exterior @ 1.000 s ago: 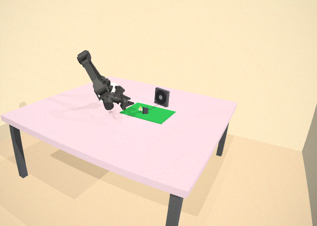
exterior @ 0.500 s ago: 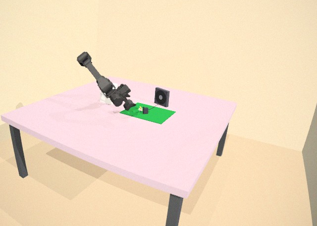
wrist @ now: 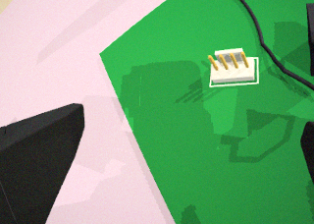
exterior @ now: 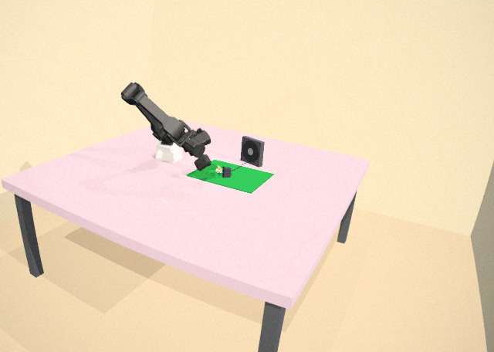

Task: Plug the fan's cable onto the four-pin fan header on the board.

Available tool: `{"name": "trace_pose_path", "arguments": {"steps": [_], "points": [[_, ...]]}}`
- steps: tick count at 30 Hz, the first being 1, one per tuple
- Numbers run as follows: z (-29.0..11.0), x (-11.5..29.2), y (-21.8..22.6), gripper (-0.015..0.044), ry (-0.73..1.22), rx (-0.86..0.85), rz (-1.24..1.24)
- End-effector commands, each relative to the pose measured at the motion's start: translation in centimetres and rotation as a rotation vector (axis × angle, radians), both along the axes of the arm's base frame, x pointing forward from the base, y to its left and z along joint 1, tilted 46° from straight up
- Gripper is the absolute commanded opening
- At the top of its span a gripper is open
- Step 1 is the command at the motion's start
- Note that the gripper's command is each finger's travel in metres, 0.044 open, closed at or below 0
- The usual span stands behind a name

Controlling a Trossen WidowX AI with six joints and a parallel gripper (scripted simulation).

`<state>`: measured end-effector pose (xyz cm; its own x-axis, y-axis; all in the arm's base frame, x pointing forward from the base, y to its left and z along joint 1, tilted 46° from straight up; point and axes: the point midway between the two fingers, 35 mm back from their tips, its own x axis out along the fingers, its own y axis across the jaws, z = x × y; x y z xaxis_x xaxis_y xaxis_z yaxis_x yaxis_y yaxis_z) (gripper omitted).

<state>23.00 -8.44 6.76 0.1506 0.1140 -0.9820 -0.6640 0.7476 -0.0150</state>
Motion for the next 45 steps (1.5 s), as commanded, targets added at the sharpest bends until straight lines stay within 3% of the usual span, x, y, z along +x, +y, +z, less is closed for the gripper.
{"name": "trace_pose_path", "arguments": {"steps": [1,23,45], "points": [[-0.2,0.0,0.1,0.044,0.078,-0.053,-0.036],[1.2,0.5,0.8,0.044,0.271,-0.423,-0.176],[4.7,3.0,2.5,0.044,0.168,-0.848,-0.262]]}}
